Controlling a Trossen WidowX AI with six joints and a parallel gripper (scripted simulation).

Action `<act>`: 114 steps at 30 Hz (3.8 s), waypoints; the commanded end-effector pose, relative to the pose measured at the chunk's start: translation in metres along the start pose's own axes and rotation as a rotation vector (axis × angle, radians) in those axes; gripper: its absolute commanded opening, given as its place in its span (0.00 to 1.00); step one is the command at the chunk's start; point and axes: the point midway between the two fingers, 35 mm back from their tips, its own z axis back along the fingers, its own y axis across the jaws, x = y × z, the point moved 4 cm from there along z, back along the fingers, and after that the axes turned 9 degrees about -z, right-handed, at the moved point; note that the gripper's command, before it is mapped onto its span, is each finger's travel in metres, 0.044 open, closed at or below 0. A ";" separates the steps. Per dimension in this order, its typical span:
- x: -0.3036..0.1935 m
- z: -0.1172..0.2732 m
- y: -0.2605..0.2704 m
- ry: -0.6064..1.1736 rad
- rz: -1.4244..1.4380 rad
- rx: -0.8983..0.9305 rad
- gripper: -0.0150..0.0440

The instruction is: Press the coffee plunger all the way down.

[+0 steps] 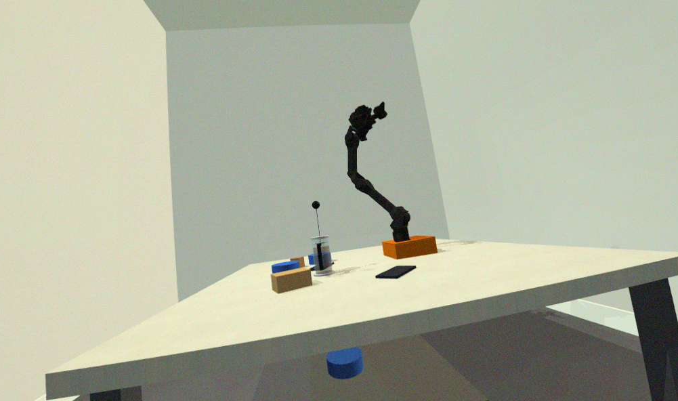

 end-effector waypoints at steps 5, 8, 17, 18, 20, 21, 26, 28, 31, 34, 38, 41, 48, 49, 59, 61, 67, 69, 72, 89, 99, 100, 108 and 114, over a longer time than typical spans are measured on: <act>-0.012 -0.012 0.006 -0.018 0.063 -0.084 1.00; -0.024 -0.028 0.005 -0.041 0.122 -0.202 1.00; -0.055 -0.081 -0.036 -0.055 0.282 -0.542 1.00; -0.056 -0.085 -0.044 -0.060 0.287 -0.581 1.00; -0.060 -0.093 -0.063 -0.056 0.309 -0.657 1.00; -0.061 -0.096 -0.073 -0.054 0.318 -0.697 1.00; -0.065 -0.101 -0.129 -0.042 0.340 -0.894 1.00; -0.066 -0.098 -0.153 -0.033 0.347 -0.972 1.00; -0.067 -0.087 -0.191 -0.012 0.351 -1.087 1.00; -0.069 -0.070 -0.223 -0.003 0.330 -1.185 1.00; -0.071 -0.038 -0.267 0.006 0.292 -1.325 1.00; -0.075 -0.007 -0.298 0.007 0.242 -1.423 1.00; -0.086 0.047 -0.341 -0.011 0.154 -1.566 1.00; -0.088 0.048 -0.344 -0.011 0.154 -1.566 1.00; -0.129 0.057 -0.378 -0.009 0.156 -1.563 1.00; -0.129 0.057 -0.379 -0.009 0.156 -1.563 1.00; -0.128 0.057 -0.386 -0.009 0.156 -1.563 1.00; -0.128 0.057 -0.389 -0.010 0.156 -1.563 1.00; -0.127 0.057 -0.394 -0.010 0.156 -1.563 1.00; -0.125 0.057 -0.418 -0.011 0.158 -1.562 1.00; -0.125 0.057 -0.418 -0.011 0.158 -1.562 0.56; -0.125 0.057 -0.418 -0.011 0.158 -1.562 0.51; -0.125 0.057 -0.418 -0.011 0.158 -1.562 0.47; -0.127 0.057 -0.420 -0.011 0.158 -1.562 0.47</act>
